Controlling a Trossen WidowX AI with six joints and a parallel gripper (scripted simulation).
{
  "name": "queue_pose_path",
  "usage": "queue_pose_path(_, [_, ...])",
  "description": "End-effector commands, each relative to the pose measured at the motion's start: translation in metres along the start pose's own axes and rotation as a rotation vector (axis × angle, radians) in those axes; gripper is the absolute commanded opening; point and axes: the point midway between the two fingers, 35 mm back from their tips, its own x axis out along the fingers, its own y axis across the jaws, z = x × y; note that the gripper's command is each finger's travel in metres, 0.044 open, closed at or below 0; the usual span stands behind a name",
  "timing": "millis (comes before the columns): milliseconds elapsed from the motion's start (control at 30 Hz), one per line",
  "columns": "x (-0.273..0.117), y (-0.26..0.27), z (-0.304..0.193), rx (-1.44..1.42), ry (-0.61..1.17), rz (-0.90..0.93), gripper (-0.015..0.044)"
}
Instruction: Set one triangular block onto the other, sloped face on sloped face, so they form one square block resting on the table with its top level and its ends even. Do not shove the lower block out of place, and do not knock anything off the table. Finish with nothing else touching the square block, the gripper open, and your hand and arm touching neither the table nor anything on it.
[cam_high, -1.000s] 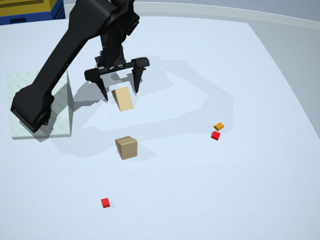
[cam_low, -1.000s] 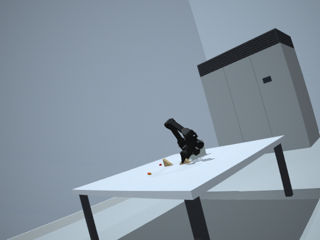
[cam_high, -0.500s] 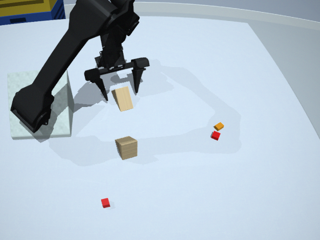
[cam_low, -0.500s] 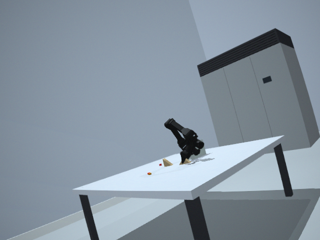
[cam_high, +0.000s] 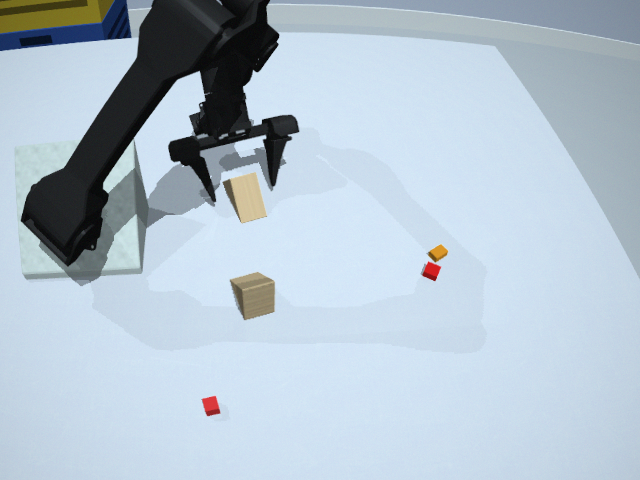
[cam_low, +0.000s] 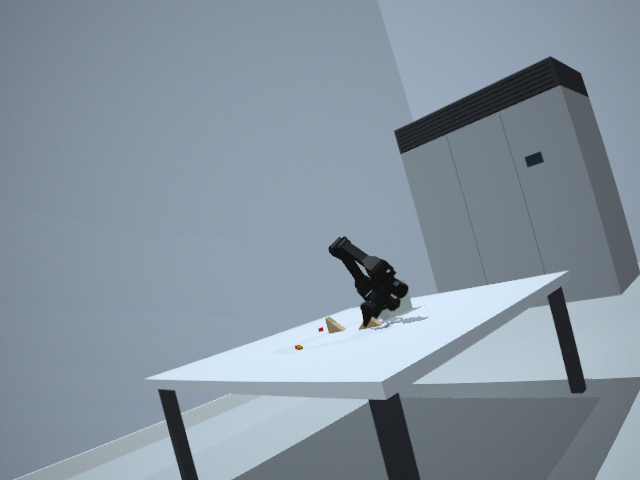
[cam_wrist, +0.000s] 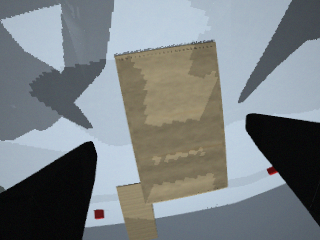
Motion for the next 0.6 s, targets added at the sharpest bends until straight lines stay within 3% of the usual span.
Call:
queue_pose_path(0, [0.0017,0.0004,0.0001,-0.007,0.005,-0.001,0.0440])
queue_pose_path(200, [0.0017,0.0004,0.0001,-0.007,0.005,-0.001,0.0440])
queue_pose_path(567, [0.0000,0.0000,0.0000,0.000,0.000,0.000,0.0151])
